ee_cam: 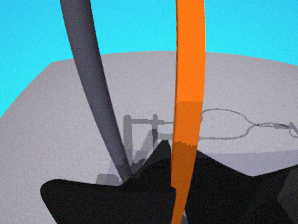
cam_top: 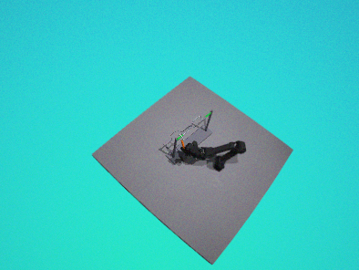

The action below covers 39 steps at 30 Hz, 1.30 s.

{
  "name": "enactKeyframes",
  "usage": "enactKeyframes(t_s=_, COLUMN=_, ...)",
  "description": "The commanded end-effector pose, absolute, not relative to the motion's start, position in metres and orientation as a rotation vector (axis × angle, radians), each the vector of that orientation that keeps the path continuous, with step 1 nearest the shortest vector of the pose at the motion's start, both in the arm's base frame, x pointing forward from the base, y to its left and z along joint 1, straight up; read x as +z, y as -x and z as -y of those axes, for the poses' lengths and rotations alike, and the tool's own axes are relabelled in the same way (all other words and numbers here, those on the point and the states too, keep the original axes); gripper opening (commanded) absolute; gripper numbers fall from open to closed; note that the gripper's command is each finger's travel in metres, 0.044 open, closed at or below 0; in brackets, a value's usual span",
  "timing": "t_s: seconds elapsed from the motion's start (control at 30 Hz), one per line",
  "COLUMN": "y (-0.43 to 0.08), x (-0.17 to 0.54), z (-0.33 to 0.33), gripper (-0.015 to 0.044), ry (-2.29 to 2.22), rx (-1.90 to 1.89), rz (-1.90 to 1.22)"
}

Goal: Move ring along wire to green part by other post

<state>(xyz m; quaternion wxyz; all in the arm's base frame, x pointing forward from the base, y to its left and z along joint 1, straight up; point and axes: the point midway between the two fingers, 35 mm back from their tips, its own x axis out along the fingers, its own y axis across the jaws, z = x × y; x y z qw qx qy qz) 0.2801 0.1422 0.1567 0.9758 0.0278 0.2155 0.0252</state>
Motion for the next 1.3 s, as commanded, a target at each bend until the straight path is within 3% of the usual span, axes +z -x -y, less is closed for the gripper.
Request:
enactKeyframes(t_s=0.0, y=-0.280, x=0.157, z=-0.142, gripper=-0.0097, ry=-0.056, rx=0.051, rz=-0.435)
enactKeyframes(t_s=0.33, y=-0.278, x=0.157, z=-0.142, gripper=0.0160, ry=-0.056, rx=0.050, rz=-0.435)
enactKeyframes(t_s=0.8, y=-0.237, x=0.176, z=-0.139, gripper=0.0160, ry=-0.059, rx=0.045, rz=-0.438)
enactKeyframes(t_s=1.27, y=-0.235, x=0.177, z=-0.139, gripper=0.0160, ry=-0.059, rx=0.045, rz=-0.438)
